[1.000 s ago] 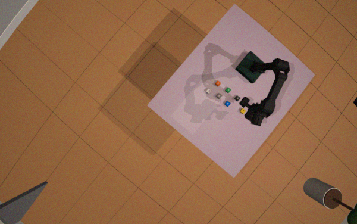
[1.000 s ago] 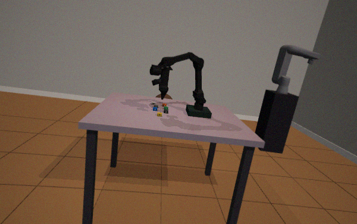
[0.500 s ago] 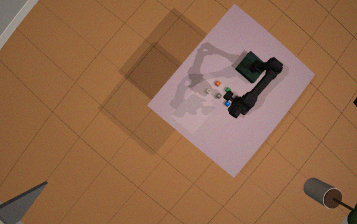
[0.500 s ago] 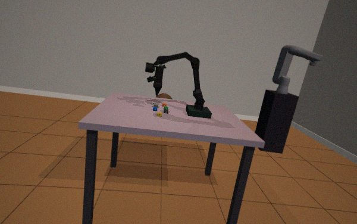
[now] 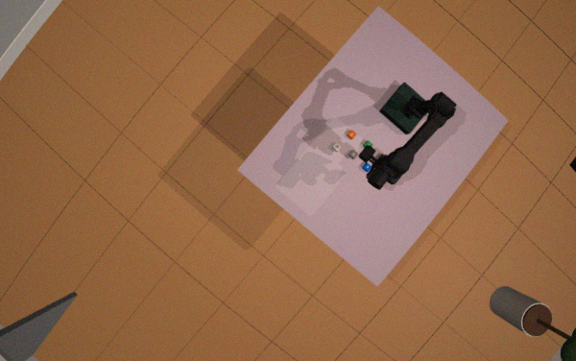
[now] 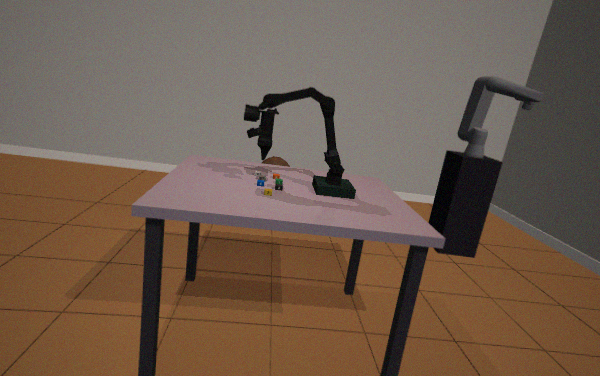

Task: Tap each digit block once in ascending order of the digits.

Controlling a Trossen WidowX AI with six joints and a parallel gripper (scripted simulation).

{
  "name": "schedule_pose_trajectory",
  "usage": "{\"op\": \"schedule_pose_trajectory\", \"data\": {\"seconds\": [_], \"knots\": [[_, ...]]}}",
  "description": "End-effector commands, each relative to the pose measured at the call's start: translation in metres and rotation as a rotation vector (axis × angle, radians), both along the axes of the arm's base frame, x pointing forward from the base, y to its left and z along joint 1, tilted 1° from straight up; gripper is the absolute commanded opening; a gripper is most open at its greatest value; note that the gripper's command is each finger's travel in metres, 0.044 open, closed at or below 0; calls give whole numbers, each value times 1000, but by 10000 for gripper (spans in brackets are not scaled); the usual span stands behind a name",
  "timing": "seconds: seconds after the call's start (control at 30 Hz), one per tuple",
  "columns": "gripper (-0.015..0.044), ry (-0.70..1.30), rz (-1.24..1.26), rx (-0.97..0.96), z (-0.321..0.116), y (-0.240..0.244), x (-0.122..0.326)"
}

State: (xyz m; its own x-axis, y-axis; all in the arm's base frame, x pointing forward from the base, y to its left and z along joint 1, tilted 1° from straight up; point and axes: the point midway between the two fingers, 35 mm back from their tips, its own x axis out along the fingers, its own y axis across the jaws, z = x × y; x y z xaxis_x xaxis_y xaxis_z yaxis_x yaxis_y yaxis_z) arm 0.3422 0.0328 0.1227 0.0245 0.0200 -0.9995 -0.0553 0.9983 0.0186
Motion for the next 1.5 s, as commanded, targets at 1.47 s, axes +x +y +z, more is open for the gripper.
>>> {"op": "schedule_pose_trajectory", "data": {"seconds": [1.47], "knots": [[400,-1,-8,-14,-1,-181,23]]}}
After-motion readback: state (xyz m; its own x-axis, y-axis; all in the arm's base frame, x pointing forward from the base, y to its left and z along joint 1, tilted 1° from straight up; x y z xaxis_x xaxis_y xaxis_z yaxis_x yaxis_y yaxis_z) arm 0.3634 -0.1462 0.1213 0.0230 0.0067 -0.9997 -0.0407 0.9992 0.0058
